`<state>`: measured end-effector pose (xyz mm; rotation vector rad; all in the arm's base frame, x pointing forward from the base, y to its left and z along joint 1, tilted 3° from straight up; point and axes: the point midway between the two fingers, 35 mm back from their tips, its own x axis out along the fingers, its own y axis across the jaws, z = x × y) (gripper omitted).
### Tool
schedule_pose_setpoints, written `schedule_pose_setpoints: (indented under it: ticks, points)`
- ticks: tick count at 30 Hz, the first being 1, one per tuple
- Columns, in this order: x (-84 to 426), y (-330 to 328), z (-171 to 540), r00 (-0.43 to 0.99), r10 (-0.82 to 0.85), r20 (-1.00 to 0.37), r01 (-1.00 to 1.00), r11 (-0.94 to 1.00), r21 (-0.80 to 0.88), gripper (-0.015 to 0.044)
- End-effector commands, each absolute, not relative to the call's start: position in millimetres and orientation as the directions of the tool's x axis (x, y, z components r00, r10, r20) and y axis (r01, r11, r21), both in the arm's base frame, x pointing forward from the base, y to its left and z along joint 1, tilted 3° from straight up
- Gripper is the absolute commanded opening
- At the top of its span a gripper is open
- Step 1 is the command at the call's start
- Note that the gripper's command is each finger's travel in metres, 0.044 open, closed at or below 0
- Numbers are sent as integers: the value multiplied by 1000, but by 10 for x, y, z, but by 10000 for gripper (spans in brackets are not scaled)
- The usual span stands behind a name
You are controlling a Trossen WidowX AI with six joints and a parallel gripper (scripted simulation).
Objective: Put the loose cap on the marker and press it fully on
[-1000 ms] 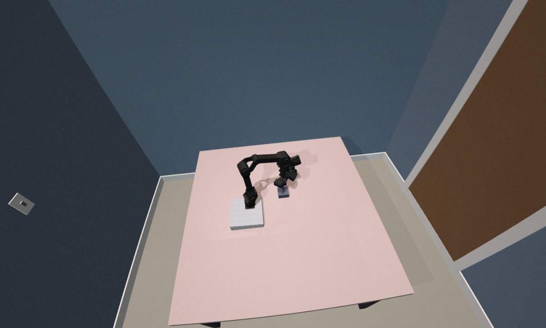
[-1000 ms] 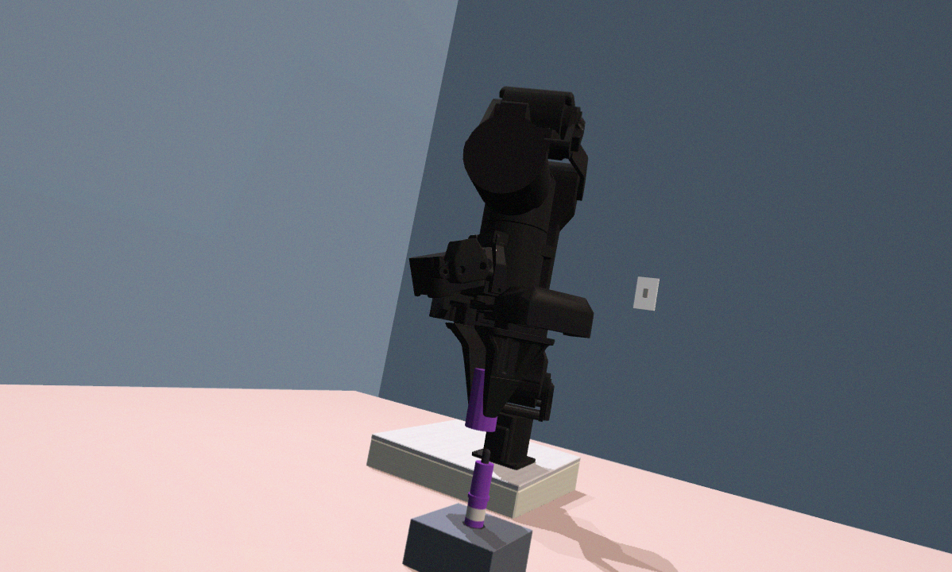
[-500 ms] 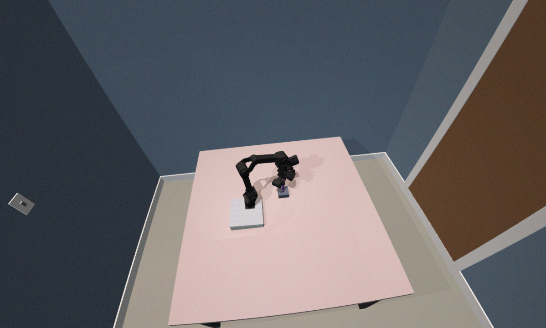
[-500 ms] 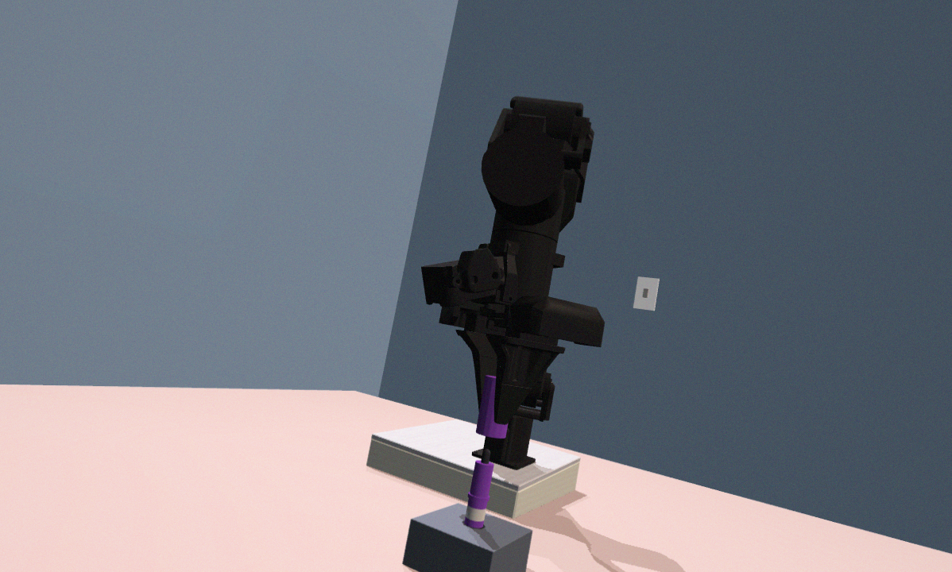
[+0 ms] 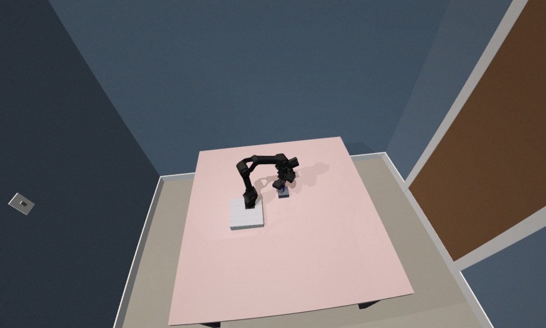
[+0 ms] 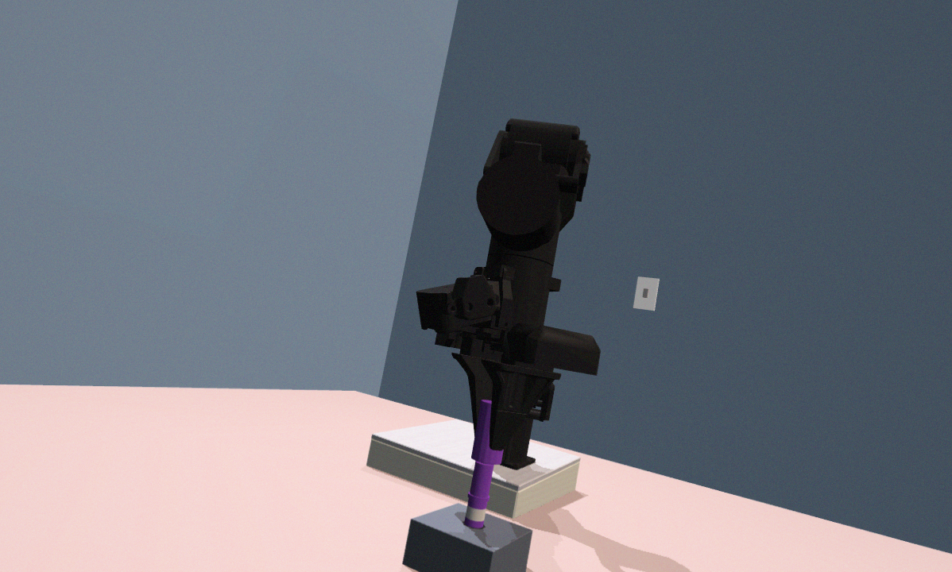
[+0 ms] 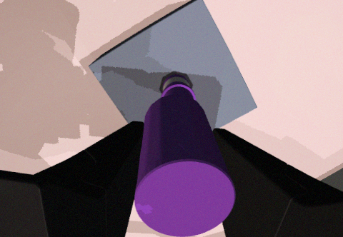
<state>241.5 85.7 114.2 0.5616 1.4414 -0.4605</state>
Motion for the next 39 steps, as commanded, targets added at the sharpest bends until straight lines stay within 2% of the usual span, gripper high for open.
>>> schedule_pose_setpoints:
  ticks: [1, 28, 39]
  points:
    - [2415, 849, 1050, 76, 31, -997, 613, 787, 71, 0]
    - [2418, 852, 832, 76, 31, -997, 613, 787, 71, 0]
    - [2416, 854, 839, 76, 33, -997, 610, 789, 72, 289]
